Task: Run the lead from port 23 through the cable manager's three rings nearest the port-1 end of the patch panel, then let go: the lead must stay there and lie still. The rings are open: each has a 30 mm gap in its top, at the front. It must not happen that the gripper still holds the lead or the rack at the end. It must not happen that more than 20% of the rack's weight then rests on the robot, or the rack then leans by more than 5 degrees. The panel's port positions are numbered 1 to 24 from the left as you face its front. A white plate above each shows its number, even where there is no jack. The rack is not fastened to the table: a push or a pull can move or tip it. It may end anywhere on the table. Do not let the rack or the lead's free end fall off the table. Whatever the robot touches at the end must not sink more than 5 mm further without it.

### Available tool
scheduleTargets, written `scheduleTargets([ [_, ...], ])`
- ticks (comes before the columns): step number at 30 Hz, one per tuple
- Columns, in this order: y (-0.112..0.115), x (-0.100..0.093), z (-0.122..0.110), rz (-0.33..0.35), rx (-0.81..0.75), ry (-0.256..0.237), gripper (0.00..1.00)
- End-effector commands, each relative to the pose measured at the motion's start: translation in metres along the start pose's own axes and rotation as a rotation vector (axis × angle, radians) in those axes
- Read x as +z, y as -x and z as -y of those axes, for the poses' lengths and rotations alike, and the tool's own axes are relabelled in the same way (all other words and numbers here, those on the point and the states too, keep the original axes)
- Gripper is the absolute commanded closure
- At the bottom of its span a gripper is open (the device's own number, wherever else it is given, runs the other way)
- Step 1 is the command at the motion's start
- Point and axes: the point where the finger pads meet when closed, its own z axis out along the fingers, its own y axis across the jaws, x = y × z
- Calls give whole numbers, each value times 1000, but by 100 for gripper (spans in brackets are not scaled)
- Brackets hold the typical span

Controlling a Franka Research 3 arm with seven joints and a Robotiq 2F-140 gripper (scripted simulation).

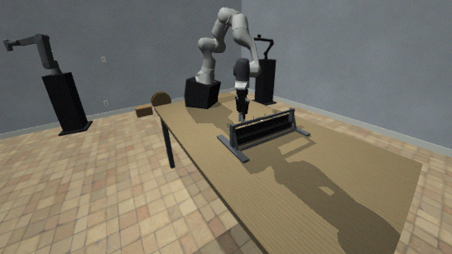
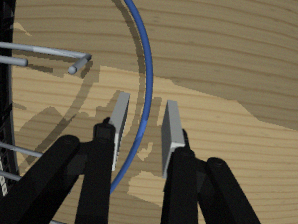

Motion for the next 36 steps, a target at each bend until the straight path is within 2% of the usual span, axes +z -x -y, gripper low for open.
scheduleTargets([
  [1,-1,0,-1,-1,-5,0,80],
  [36,-1,9,-1,-1,-5,0,80],
])
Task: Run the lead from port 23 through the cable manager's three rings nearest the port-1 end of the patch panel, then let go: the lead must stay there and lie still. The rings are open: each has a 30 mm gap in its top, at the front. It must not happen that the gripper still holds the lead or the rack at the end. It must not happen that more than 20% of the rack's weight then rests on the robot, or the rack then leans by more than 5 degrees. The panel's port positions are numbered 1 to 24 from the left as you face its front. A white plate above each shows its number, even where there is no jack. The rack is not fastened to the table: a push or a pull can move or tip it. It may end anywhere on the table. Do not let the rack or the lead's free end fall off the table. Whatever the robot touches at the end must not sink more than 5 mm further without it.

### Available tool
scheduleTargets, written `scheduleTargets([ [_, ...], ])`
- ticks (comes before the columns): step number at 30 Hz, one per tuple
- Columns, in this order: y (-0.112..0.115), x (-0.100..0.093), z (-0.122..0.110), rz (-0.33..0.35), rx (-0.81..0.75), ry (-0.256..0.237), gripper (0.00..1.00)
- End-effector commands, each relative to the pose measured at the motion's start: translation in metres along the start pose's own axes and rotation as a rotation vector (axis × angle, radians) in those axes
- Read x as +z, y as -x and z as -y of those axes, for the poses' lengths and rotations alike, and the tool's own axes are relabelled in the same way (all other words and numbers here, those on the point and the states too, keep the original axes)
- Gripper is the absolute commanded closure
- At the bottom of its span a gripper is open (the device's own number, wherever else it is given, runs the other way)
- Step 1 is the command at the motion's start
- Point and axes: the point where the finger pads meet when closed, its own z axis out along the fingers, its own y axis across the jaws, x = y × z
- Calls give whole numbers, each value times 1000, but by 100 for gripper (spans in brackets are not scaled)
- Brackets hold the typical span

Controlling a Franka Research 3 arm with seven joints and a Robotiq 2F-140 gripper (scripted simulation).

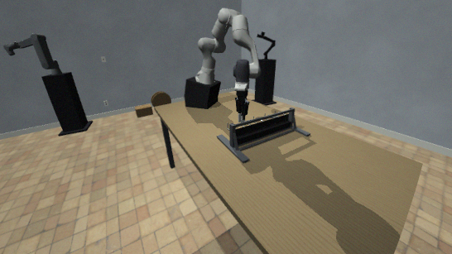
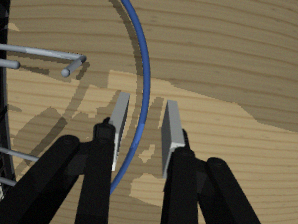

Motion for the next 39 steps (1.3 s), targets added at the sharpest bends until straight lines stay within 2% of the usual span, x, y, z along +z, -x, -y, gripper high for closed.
scheduleTargets([
  [1,-1,2,1,-1,-4,-4,80],
  [39,-1,14,1,-1,-4,-4,80],
])
